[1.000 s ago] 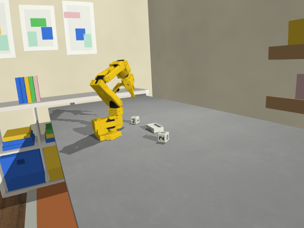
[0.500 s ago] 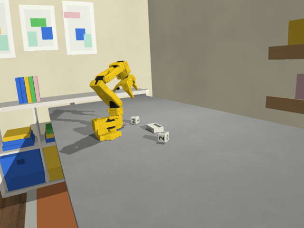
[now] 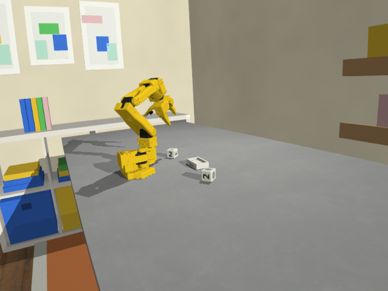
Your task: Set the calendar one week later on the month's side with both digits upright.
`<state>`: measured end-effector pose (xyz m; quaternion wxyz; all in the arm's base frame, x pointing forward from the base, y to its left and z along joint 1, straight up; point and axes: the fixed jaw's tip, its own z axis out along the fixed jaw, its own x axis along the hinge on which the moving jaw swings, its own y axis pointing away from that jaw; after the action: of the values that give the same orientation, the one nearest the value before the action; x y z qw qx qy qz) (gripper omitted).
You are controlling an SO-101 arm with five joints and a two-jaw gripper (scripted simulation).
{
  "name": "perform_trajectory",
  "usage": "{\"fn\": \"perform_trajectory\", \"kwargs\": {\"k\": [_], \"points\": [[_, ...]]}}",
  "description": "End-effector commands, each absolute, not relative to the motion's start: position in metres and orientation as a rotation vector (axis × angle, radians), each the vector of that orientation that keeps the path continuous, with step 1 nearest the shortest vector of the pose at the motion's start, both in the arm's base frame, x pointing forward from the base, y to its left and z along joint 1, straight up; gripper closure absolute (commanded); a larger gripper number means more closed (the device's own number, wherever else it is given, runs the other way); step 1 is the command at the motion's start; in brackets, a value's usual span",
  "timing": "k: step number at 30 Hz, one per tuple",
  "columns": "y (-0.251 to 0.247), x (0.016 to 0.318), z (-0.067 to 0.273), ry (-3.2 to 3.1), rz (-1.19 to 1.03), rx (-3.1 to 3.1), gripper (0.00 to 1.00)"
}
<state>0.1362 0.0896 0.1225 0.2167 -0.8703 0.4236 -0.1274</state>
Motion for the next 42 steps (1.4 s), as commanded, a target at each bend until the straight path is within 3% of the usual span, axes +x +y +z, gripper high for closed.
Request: {"fn": "perform_trajectory", "kwargs": {"k": [1, 24, 42], "points": [[0.092, 0.137, 0.127, 1.156, -0.367, -2.380, 0.65], [0.086, 0.128, 0.065, 1.344, -0.059, -2.766, 0.65], [0.085, 0.127, 0.062, 1.355, -0.037, -2.788, 0.65]]}}
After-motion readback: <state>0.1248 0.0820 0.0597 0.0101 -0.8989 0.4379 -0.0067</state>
